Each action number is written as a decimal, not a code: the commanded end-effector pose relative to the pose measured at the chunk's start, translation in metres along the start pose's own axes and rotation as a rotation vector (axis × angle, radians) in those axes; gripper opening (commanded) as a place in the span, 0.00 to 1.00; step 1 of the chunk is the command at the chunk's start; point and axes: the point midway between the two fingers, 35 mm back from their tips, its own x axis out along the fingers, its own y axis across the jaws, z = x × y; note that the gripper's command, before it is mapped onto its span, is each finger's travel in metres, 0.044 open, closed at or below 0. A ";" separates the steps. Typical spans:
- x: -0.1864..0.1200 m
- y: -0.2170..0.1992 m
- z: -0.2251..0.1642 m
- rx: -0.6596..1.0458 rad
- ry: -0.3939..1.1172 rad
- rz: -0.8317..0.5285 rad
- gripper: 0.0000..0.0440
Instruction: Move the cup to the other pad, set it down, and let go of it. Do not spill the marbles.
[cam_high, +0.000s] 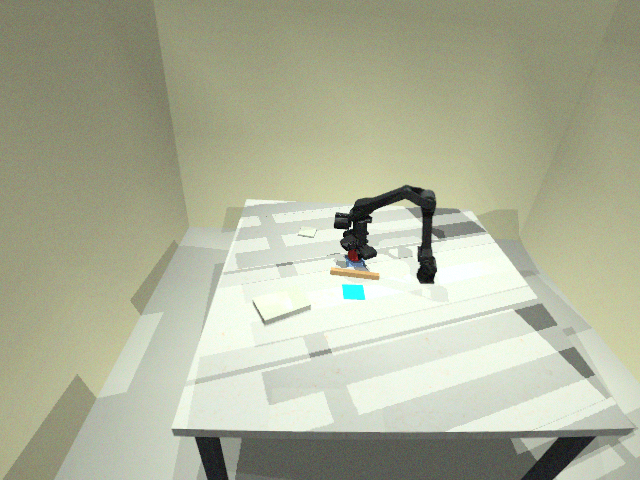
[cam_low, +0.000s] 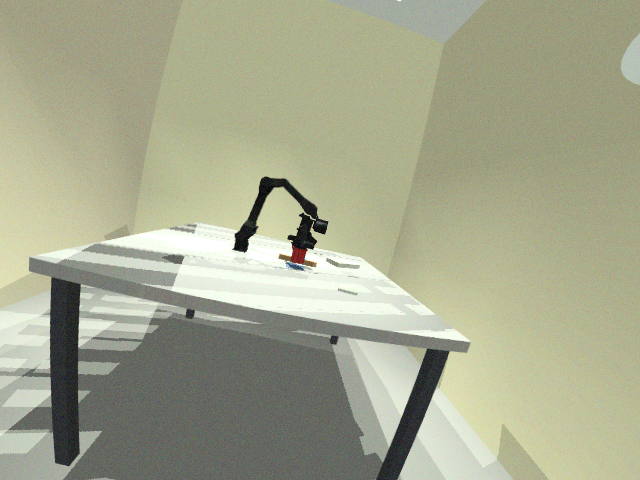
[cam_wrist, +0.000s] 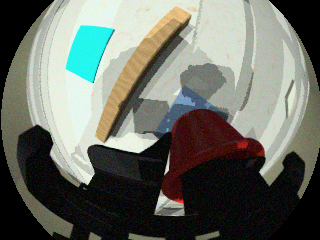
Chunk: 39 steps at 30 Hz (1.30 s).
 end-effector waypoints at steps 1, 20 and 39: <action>-0.012 0.000 0.005 -0.020 -0.023 -0.008 0.00; -0.056 0.024 0.046 -0.101 -0.116 -0.048 0.00; -0.067 0.078 0.086 -0.204 -0.192 -0.073 0.00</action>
